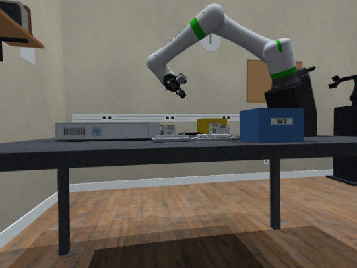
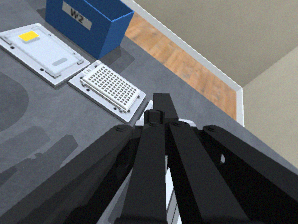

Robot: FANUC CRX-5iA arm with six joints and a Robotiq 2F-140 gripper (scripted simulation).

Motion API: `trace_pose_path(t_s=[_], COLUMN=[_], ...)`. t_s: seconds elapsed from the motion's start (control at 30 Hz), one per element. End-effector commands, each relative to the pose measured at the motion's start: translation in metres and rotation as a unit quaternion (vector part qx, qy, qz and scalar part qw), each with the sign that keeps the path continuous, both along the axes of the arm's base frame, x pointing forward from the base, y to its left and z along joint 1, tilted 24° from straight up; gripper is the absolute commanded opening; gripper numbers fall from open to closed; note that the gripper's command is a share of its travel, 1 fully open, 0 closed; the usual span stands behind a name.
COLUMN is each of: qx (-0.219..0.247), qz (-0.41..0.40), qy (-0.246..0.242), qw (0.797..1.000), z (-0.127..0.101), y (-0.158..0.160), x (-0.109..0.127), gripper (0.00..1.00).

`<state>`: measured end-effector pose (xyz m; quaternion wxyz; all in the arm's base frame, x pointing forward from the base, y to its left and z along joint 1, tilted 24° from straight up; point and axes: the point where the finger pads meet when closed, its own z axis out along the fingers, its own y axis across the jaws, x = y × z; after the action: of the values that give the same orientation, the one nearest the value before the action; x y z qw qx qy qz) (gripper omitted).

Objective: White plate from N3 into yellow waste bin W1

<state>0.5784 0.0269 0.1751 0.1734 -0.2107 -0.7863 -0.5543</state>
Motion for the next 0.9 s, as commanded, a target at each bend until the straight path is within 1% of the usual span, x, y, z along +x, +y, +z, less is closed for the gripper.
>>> trace_pose_path(t_s=[0.0, 0.03, 0.27, 0.33, 0.53, 0.6, 0.7, 0.8, 0.87], qx=[-0.023, -0.023, -0.062, -0.07, -0.099, -0.099, -0.112, -0.124, -0.132], qz=[0.016, 0.016, 0.065, 0.077, 0.124, 0.124, 0.15, 0.176, 0.193], qy=[-0.058, -0.058, -0.155, -0.176, -0.253, -0.253, -0.291, -0.327, -0.351], qw=[0.998, 0.998, 0.984, 0.979, 0.954, 0.954, 0.938, 0.92, 0.907], z=[-0.002, -0.002, -0.01, -0.01, -0.016, -0.016, -0.021, -0.021, -0.024], y=[0.009, 0.009, 0.029, 0.029, 0.039, 0.039, 0.045, 0.046, 0.049], x=[-0.005, -0.005, -0.022, -0.022, -0.034, -0.034, -0.046, -0.046, -0.053], gripper=[0.1, 0.1, 0.1, 0.1, 0.1, 0.1, 0.1, 0.1, 0.1])
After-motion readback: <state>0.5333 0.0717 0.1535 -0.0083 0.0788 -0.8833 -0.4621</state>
